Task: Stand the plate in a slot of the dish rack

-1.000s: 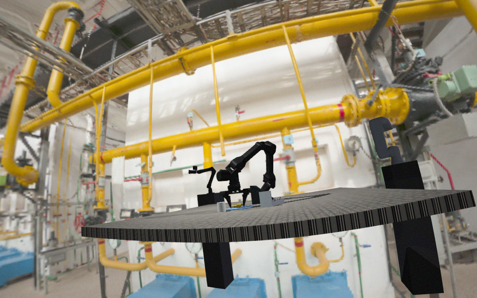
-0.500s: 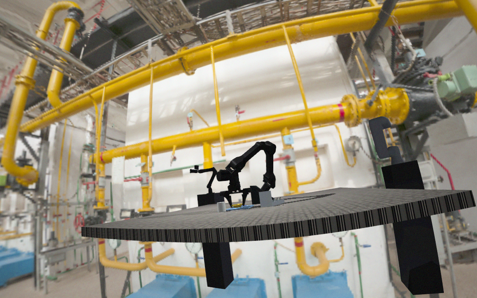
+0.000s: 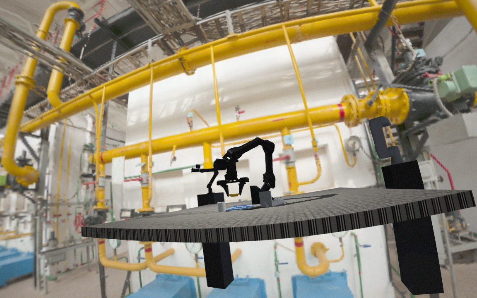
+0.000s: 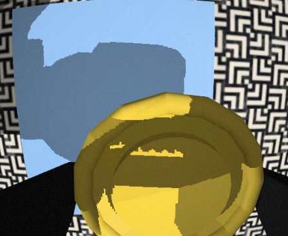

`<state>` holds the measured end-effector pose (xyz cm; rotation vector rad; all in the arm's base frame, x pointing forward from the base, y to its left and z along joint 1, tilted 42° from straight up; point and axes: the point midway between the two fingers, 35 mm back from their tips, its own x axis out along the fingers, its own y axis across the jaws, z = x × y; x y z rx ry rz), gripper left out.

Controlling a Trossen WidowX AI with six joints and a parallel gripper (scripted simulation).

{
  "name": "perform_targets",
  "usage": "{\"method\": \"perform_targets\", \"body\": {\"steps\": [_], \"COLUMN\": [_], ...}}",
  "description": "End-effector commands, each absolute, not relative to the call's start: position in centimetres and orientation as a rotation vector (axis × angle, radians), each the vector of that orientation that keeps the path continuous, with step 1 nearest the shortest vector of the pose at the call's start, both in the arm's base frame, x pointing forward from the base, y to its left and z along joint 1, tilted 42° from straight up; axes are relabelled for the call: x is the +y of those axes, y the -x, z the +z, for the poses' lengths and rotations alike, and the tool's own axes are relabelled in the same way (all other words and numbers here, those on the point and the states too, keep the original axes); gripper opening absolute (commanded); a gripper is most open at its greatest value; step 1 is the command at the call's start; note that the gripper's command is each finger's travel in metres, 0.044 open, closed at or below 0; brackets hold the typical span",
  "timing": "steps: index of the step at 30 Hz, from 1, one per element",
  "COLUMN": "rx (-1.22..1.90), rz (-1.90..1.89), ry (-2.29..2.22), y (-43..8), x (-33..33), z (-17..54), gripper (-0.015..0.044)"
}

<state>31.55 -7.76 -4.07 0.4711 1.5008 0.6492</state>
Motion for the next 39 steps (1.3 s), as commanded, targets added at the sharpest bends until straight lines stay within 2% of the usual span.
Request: {"method": "perform_targets", "body": {"steps": [1,26,39], "rx": [1.496,1.495,1.608], "rz": [0.647,0.667,0.369], "ry": [-0.461,-0.469,-0.724], "y": [-31.9,-32.5,-32.3], "x": [-9.3,-15.0,-11.5], "z": [-2.8,3.7,8.2], "gripper": [0.0,0.0,0.0]}}
